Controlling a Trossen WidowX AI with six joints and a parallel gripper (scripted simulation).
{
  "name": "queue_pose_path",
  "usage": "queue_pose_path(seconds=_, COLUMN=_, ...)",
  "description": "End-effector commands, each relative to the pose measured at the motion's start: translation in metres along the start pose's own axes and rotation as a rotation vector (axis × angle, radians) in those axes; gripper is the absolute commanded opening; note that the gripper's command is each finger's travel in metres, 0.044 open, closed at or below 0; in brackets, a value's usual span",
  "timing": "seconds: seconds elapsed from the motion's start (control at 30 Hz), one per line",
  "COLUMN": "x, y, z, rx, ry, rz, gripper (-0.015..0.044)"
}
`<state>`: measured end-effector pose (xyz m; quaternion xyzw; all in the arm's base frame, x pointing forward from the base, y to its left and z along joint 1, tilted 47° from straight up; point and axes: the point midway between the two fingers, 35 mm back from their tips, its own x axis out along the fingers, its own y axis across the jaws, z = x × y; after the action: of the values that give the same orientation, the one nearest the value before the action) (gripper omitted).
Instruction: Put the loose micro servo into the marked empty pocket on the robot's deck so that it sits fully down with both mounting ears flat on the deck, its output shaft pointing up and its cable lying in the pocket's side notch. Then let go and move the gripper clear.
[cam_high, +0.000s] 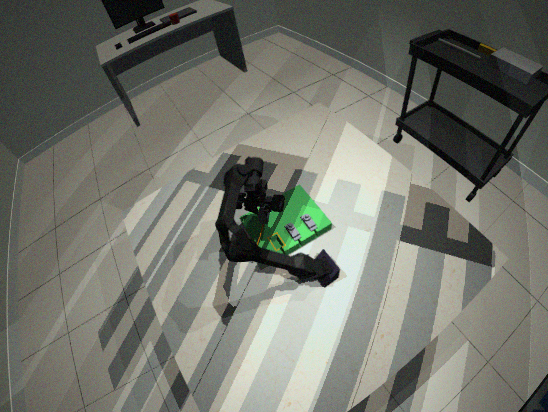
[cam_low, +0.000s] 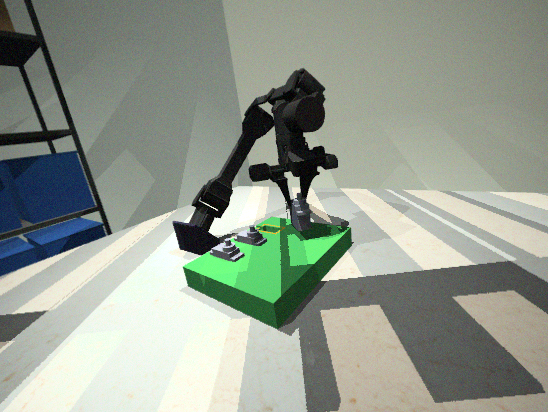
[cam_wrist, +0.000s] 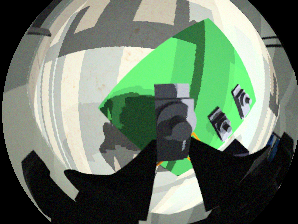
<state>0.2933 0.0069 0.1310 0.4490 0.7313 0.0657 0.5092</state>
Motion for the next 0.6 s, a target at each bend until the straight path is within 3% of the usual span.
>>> queue_pose_path(seconds=0.0, x=-0.0021, y=0.0016, z=-0.0003, rx=-0.150, ry=-0.007, rz=0.004, gripper=0.0000)
queue_pose_path(seconds=0.57, x=-0.0021, y=0.0016, z=-0.0003, rx=-0.688, ry=-0.008, rz=0.002, gripper=0.0000)
